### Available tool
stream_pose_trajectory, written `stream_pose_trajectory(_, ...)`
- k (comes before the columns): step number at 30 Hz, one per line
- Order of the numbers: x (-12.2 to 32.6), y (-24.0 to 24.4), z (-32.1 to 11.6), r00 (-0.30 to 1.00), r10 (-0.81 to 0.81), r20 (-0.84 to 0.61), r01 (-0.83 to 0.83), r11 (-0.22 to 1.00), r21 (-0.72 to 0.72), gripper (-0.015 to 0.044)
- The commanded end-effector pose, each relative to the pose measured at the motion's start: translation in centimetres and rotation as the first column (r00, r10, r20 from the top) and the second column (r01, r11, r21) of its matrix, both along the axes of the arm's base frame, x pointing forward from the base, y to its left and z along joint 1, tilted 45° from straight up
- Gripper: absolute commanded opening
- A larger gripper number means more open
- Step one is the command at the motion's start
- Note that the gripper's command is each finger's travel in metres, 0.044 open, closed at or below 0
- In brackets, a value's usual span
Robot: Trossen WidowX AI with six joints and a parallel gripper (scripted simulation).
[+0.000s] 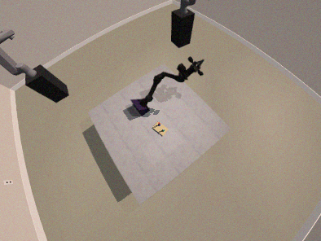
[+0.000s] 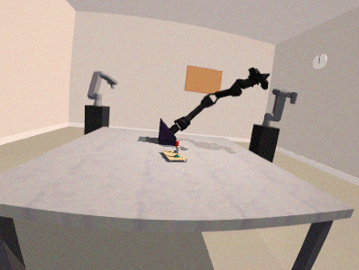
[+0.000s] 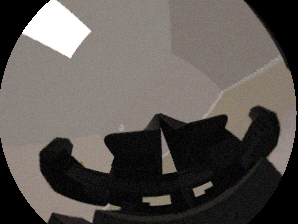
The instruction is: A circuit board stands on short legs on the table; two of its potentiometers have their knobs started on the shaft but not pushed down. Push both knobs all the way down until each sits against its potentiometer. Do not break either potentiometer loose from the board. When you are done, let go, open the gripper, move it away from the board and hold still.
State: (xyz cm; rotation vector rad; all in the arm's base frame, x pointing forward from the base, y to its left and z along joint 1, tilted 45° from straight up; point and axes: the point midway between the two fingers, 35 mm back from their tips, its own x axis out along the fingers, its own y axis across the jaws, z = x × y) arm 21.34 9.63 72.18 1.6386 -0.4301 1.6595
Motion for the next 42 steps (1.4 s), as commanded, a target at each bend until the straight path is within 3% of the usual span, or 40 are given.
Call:
stream_pose_trajectory(1,3.2,0.5,-1.3,0.994,-0.086,-0.074,0.082,0.995,-0.056,0.0)
stream_pose_trajectory(9,9.5,0.2,-4.7,0.946,-0.194,-0.26,0.165,0.978,-0.131,0.0)
stream_pose_trajectory(21,17.5,0.3,-11.1,0.802,-0.467,-0.372,0.317,0.861,-0.397,0.0)
stream_pose_trajectory(31,23.4,-0.5,-18.4,0.645,-0.665,-0.375,0.33,0.686,-0.648,0.0)
stream_pose_trajectory(42,27.8,-2.5,-27.9,0.501,-0.818,-0.284,0.218,0.436,-0.873,0.0)
